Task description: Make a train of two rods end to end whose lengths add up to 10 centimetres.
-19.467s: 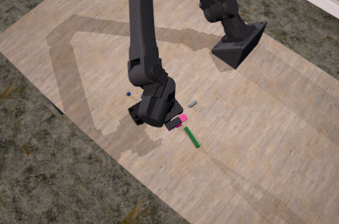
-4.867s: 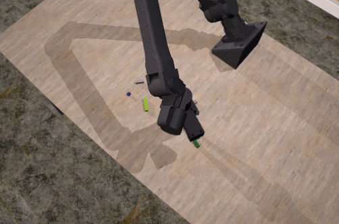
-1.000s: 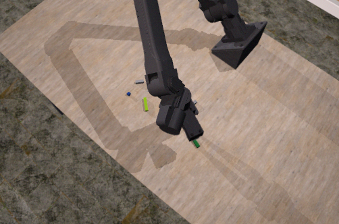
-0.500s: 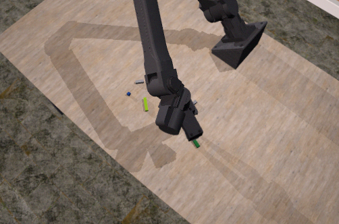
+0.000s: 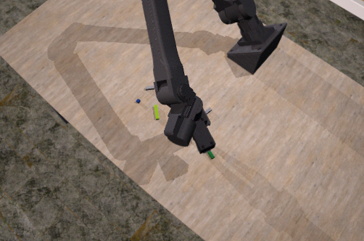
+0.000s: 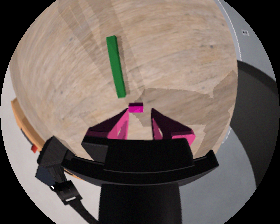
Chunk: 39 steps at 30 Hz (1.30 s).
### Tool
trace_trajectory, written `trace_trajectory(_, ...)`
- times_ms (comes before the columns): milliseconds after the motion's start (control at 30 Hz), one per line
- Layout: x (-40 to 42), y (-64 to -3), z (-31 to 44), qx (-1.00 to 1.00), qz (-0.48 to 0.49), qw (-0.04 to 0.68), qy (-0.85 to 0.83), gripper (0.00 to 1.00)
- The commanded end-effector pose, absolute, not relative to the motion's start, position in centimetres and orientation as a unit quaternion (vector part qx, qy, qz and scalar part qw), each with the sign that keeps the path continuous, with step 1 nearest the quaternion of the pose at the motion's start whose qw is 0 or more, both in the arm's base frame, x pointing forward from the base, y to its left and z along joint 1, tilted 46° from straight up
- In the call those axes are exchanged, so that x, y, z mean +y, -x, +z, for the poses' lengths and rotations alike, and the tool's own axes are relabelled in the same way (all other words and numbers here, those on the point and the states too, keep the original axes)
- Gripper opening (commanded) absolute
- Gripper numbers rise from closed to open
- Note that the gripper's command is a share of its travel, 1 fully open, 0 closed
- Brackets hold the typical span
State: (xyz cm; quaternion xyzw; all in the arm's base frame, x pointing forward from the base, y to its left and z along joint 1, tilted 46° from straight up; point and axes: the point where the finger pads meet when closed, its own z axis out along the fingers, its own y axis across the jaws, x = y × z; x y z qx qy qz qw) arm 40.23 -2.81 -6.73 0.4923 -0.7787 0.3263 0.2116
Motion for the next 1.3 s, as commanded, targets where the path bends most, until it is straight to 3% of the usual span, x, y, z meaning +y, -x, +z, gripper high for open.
trace_trajectory(0,-3.4,-40.0,-7.6,-0.776,0.324,0.217,-0.496,0.34)
trace_trajectory(1267,-2.7,-40.0,-7.7,-0.772,0.326,0.213,-0.502,0.34)
